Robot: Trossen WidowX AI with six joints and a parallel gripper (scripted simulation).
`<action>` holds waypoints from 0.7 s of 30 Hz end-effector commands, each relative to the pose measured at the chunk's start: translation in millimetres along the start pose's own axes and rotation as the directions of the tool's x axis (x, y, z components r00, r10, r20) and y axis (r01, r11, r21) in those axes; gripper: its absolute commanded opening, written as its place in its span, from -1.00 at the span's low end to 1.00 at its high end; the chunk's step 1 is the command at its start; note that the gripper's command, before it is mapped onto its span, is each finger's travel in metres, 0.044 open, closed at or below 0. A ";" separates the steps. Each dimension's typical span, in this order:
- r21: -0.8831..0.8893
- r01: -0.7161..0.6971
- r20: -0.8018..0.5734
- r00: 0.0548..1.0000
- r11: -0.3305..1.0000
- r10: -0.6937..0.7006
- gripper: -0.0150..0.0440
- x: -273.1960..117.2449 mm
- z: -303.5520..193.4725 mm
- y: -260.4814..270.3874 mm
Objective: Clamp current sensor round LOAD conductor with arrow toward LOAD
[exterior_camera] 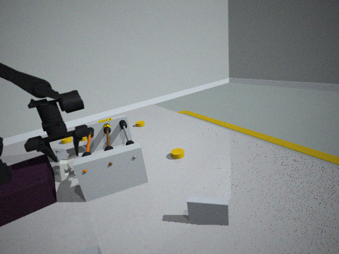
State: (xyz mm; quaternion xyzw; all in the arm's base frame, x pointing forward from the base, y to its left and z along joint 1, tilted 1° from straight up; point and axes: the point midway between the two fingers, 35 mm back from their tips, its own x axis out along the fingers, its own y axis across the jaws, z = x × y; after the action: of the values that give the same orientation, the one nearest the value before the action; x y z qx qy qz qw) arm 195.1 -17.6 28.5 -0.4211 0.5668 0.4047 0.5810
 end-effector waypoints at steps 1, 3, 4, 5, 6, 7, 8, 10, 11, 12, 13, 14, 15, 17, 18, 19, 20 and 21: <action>-0.005 -0.003 0.005 1.000 1.000 0.003 0.59 7.4 0.5 1.6; -0.005 -0.003 0.005 1.000 1.000 0.003 0.59 10.7 0.4 2.1; -0.005 -0.003 0.005 1.000 1.000 0.003 0.59 12.2 0.4 2.3; -0.005 -0.003 0.005 1.000 1.000 0.003 0.59 13.5 0.3 2.5; -0.005 -0.003 0.005 1.000 1.000 0.003 0.59 14.3 0.3 2.6; -0.005 -0.003 0.005 1.000 1.000 0.003 0.59 14.5 0.3 2.7; 0.000 -0.001 0.000 1.000 1.000 0.001 0.57 10.8 -0.3 1.5; 0.000 -0.001 0.000 1.000 1.000 0.001 0.53 10.8 -0.3 1.5; 0.000 -0.001 0.000 1.000 1.000 0.001 0.50 10.8 -0.3 1.5; 0.000 -0.001 0.000 1.000 1.000 0.001 0.48 10.8 -0.3 1.5; 0.000 -0.001 0.000 1.000 1.000 0.001 0.46 10.8 -0.3 1.5; 0.000 -0.001 0.000 1.000 1.000 0.001 0.44 10.8 -0.3 1.5; 0.000 -0.001 0.000 1.000 1.000 0.001 0.41 10.8 -0.3 1.5; 0.000 -0.001 0.000 1.000 1.000 0.001 0.37 10.8 -0.3 1.5; 0.000 -0.001 0.000 1.000 1.000 0.001 0.34 10.8 -0.3 1.5; 0.000 -0.001 0.000 1.000 1.000 0.001 0.32 10.8 -0.3 1.5; 0.000 -0.001 0.000 1.000 1.000 0.001 0.30 10.8 -0.3 1.5; 0.000 -0.001 0.000 1.000 1.000 0.001 0.28 10.8 -0.3 1.5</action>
State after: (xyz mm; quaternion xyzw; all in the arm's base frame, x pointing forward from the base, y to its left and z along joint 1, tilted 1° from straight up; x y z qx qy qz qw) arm 193.4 -17.4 17.3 -0.4205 0.5675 0.4054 0.5803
